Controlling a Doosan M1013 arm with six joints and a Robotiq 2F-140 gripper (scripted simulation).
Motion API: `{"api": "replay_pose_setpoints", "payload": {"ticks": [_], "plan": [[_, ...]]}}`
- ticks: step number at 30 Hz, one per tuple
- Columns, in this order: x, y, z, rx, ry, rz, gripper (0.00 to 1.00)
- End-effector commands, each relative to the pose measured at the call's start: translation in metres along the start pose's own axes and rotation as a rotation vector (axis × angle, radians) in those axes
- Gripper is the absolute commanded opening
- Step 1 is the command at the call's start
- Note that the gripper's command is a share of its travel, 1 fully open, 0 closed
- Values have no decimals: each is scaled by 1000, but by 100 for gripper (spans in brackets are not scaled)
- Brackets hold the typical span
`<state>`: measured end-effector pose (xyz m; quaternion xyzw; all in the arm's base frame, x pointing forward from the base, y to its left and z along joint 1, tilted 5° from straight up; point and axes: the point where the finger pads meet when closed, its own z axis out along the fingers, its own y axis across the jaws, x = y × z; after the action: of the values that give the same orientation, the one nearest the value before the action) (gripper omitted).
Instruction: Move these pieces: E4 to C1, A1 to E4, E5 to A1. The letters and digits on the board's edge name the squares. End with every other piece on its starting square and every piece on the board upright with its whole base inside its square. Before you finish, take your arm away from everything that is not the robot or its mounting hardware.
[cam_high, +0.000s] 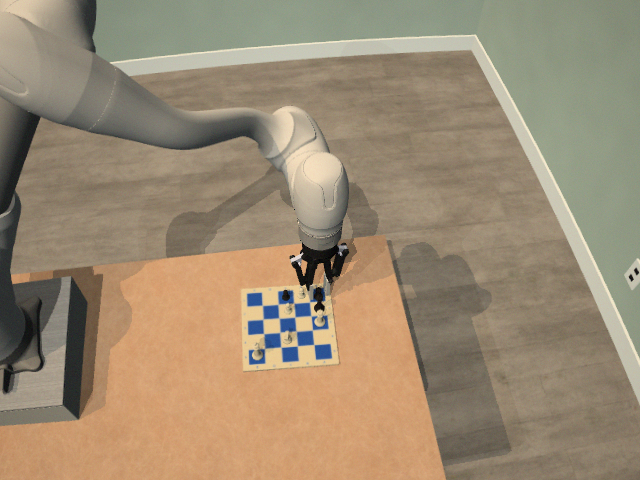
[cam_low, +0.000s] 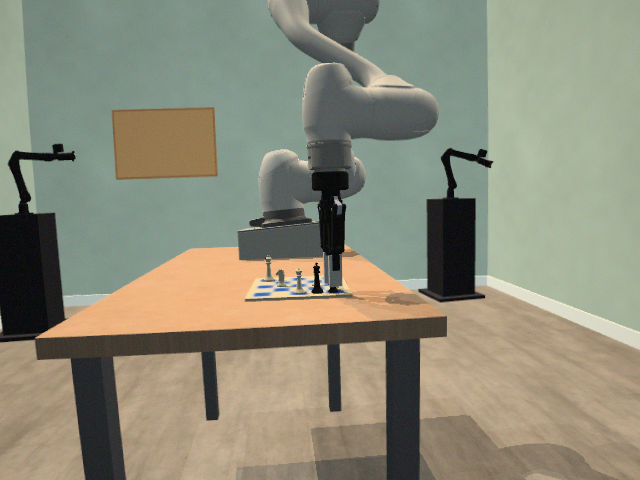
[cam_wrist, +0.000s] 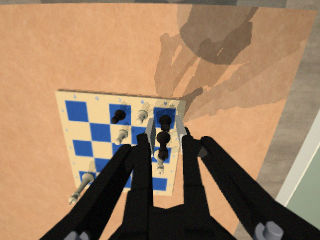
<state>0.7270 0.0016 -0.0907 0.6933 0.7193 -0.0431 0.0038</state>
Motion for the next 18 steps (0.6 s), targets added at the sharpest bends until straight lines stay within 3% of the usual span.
{"api": "replay_pose_setpoints", "payload": {"ticks": [1,18], "plan": [[0,0,3,0,0,0,22],[0,0,5,0,0,0,22]]}}
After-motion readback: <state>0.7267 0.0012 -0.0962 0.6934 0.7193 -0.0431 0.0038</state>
